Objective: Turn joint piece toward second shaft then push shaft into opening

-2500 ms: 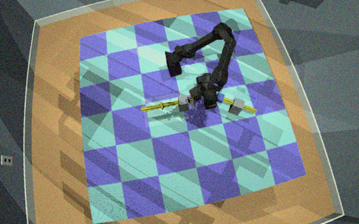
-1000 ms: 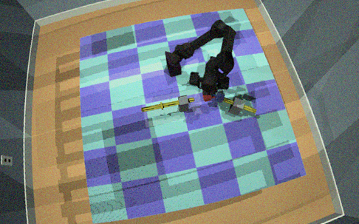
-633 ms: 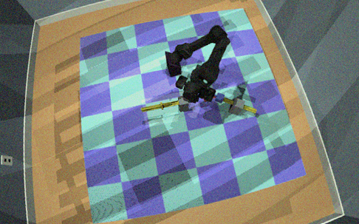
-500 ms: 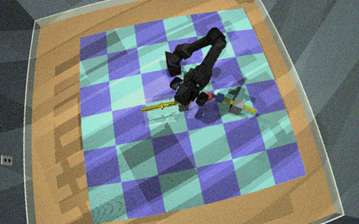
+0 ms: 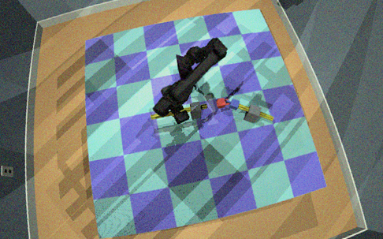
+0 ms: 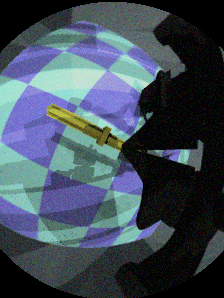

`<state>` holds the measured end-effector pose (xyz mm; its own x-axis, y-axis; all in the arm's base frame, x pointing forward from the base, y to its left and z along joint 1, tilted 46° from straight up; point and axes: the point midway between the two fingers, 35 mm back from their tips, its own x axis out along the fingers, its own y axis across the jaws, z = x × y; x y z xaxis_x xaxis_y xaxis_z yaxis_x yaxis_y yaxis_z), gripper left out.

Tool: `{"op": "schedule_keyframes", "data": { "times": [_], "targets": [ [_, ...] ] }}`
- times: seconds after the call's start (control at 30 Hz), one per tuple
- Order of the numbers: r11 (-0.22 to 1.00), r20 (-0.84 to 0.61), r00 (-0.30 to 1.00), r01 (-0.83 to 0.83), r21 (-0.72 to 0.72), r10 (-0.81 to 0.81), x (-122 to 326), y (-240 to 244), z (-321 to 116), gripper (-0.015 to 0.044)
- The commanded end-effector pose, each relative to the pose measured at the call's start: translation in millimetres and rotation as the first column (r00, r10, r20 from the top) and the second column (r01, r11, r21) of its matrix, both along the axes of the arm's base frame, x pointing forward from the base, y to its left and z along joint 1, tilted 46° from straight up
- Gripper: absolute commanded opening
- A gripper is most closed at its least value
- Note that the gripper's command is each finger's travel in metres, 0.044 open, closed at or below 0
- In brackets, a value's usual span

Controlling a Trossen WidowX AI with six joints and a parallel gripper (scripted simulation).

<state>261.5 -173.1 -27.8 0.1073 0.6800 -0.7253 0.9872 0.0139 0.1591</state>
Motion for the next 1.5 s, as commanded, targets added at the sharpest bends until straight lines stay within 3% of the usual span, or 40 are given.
{"op": "schedule_keyframes", "data": {
  "times": [0.0,0.17,1.47],
  "targets": [
    [0.995,-0.117,0.988,0.102,0.024,-0.098,-15.7,-8.5,-37.2,0.0],
    [0.983,-0.2,0.965,0.179,0.031,-0.17,-28.7,-13.1,-63.3,0.0],
    [0.982,-0.189,0.965,0.187,0.018,-0.18,-25.8,8.4,-85.4,0.0]
  ]
}}
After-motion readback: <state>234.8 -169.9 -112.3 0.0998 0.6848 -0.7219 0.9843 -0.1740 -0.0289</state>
